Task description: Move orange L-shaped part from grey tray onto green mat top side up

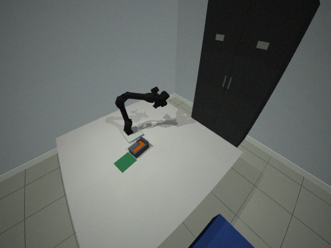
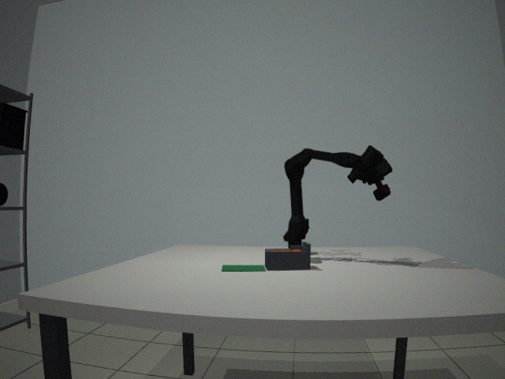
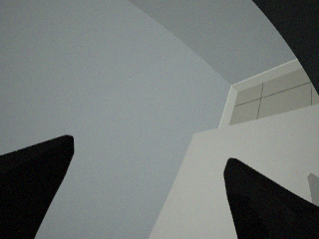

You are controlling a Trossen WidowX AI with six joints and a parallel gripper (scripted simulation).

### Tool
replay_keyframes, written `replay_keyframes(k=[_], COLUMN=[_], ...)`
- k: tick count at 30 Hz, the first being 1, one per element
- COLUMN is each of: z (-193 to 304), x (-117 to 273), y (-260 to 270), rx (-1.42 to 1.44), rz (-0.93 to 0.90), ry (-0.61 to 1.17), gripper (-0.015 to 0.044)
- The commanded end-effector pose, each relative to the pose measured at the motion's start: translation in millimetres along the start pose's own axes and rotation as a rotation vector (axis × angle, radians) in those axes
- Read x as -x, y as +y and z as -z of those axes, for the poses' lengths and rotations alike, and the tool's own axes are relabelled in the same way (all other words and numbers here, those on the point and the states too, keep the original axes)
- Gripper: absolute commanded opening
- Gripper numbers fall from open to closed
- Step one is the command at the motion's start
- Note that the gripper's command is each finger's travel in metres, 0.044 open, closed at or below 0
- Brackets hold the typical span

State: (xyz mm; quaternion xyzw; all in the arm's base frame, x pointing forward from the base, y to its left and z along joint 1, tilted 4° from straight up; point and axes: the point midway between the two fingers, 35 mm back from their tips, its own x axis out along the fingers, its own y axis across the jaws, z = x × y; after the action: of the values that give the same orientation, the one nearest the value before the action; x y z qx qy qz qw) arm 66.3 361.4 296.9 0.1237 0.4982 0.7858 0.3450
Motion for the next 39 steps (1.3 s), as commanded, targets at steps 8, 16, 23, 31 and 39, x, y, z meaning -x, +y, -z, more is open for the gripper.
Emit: replay_keyframes(k=[8, 16, 23, 31, 39], z=[9, 101, 195, 200, 232], x=[99, 235, 307, 307, 301], y=[-86, -127, -100, -111, -163], rx=[-0.248, -0.639, -0.956, -0.956, -0.956], rz=[0.575, 1.204, 1.551, 1.551, 1.552], ry=[-0.214, -0.248, -0.101, -0.101, -0.101], gripper=[0.0190, 0.0180, 0.0180, 0.0180, 0.0180])
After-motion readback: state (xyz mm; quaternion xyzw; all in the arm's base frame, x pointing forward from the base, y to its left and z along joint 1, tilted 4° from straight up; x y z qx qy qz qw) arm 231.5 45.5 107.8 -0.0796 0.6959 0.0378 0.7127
